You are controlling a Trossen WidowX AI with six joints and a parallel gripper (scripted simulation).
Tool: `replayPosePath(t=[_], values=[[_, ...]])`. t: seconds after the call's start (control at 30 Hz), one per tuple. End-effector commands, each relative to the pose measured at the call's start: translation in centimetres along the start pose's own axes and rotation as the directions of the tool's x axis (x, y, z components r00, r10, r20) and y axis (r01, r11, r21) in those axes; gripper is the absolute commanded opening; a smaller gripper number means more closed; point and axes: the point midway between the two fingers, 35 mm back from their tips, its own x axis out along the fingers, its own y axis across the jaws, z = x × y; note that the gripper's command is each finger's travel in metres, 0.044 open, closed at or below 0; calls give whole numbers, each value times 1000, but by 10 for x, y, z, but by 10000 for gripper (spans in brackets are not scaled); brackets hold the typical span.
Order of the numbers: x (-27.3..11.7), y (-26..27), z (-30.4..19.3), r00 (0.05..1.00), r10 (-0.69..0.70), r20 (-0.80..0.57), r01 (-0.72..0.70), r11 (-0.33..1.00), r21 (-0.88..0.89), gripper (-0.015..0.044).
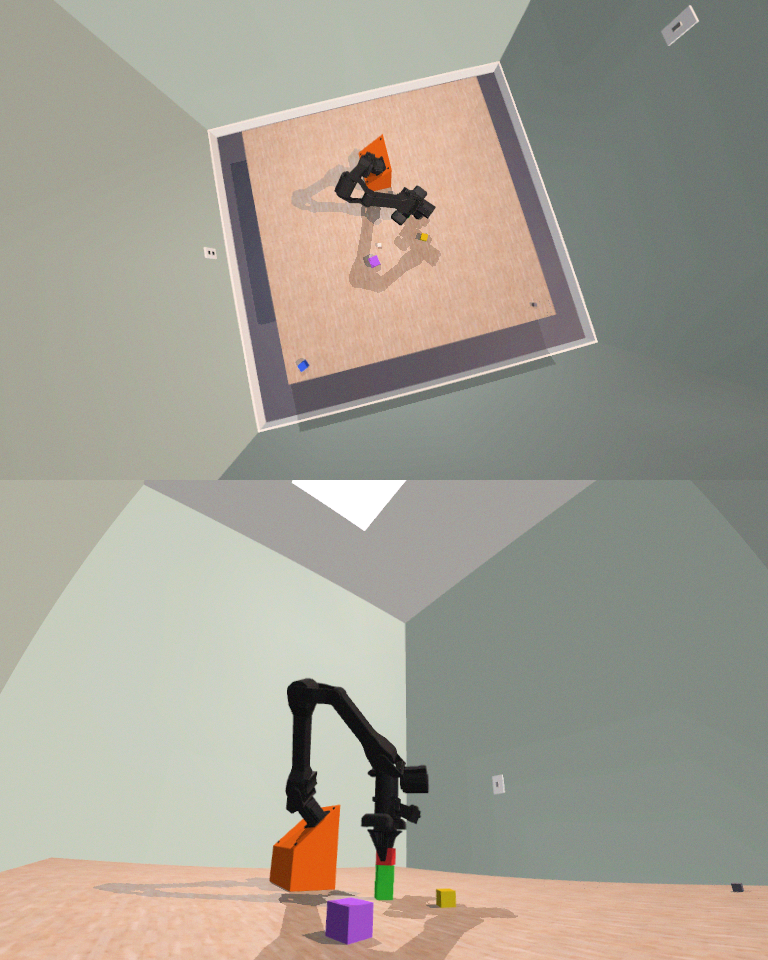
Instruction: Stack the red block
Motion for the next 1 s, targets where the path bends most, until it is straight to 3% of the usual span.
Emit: replayPosePath(t=[0.0, 0.67, 0.97], values=[[1, -1, 0, 1000, -3, 0, 3, 1000, -4, 0], [-3, -1, 0, 1000, -3, 0, 3, 1000, -4, 0], [0, 0, 0, 1000, -1, -1, 1, 1000, -2, 236]])
